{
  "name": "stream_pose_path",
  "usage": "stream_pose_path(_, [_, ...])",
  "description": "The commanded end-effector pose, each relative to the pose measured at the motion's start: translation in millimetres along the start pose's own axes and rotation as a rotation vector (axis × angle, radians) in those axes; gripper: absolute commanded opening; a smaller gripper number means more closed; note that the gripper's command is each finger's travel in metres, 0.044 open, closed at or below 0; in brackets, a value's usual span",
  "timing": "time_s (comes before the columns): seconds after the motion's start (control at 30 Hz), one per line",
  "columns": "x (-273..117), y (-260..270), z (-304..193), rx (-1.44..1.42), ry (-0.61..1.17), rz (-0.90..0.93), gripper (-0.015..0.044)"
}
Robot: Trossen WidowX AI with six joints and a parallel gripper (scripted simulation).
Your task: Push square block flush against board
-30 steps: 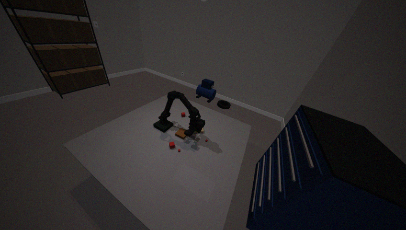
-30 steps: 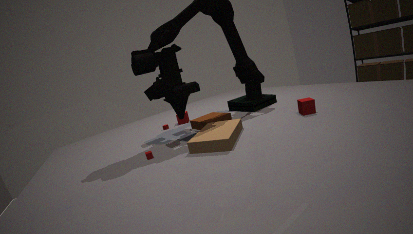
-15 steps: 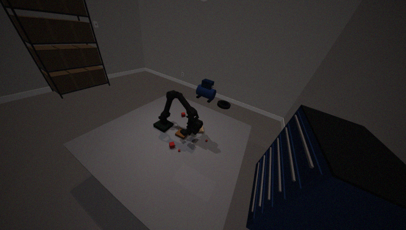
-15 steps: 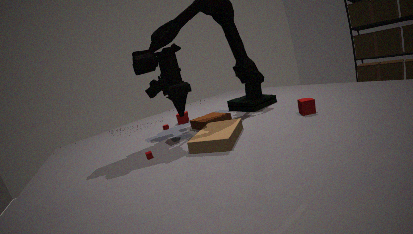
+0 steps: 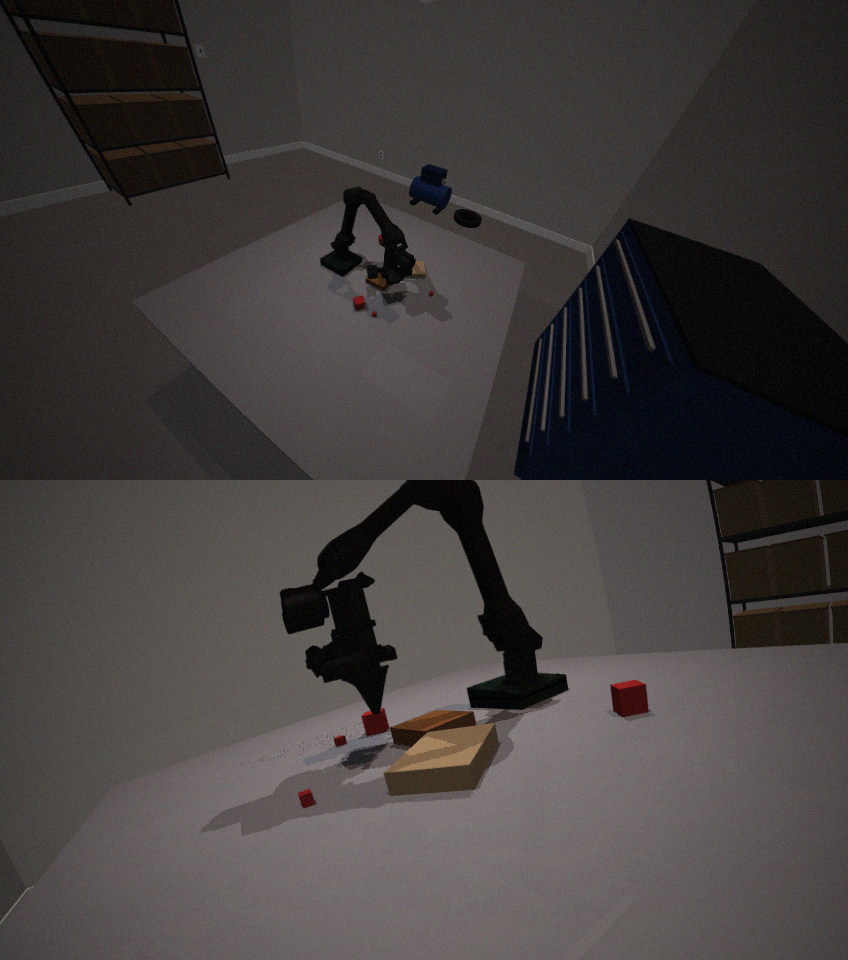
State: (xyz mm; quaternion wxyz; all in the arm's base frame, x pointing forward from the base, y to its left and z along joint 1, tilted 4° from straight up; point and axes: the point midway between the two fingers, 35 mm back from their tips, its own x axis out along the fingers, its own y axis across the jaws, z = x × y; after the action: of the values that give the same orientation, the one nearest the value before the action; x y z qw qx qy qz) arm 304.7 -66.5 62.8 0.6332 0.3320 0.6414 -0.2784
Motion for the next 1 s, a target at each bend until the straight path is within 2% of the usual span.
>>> stream_pose_path(0.0, [-3,-11,1,0.152,-0.011,0.004,0.0])
stream_pose_path(0.53, [-1,-46,2,0.705,-0.01,0.004,0.0])
stream_pose_path(0.8, [-1,-47,2,0.728,-0.01,0.004,0.0])
stream_pose_path(0.87, [11,-47,3,0.728,-0.01,0.005,0.0])
stream_pose_path(0.97, [51,-47,3,0.728,-0.009,0.004,0.0])
